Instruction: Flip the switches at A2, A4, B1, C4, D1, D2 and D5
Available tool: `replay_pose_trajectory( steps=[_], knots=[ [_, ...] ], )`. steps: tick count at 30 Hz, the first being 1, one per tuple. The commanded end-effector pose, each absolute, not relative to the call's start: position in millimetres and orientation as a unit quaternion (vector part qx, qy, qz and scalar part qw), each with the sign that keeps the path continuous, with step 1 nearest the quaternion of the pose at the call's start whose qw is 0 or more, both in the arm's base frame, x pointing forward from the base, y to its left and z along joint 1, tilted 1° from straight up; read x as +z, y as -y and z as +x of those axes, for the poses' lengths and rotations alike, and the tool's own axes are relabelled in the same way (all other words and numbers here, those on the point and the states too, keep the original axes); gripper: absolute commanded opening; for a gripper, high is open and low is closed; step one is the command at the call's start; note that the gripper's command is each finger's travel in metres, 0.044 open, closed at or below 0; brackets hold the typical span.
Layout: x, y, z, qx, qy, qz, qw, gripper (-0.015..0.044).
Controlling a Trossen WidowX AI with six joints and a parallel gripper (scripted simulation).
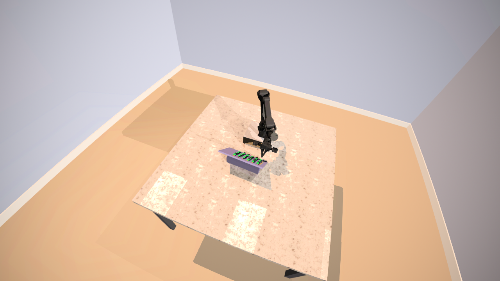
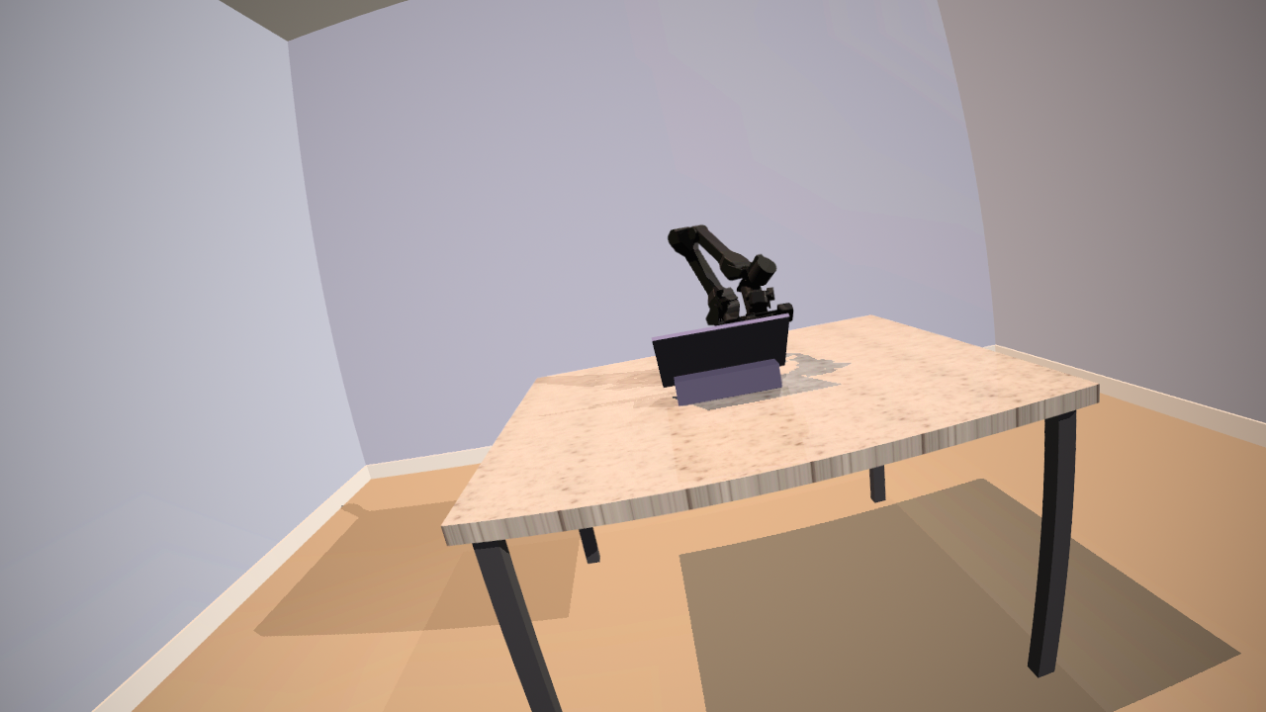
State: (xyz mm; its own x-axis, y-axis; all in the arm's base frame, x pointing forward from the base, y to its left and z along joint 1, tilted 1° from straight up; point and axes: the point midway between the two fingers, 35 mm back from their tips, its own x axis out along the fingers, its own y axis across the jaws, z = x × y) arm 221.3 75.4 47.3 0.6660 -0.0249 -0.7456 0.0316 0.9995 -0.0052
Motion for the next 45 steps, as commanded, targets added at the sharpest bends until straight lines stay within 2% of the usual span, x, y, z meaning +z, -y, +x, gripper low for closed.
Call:
replay_pose_trajectory(
  steps=[1, 45],
  knots=[
    [42.9, -75.6, 224.9, -0.014, -0.409, 0.003, 0.912, 0.0000],
    [35.7, -75.4, 231.7, -0.014, -0.409, 0.003, 0.912, 0.0000]
  ],
)
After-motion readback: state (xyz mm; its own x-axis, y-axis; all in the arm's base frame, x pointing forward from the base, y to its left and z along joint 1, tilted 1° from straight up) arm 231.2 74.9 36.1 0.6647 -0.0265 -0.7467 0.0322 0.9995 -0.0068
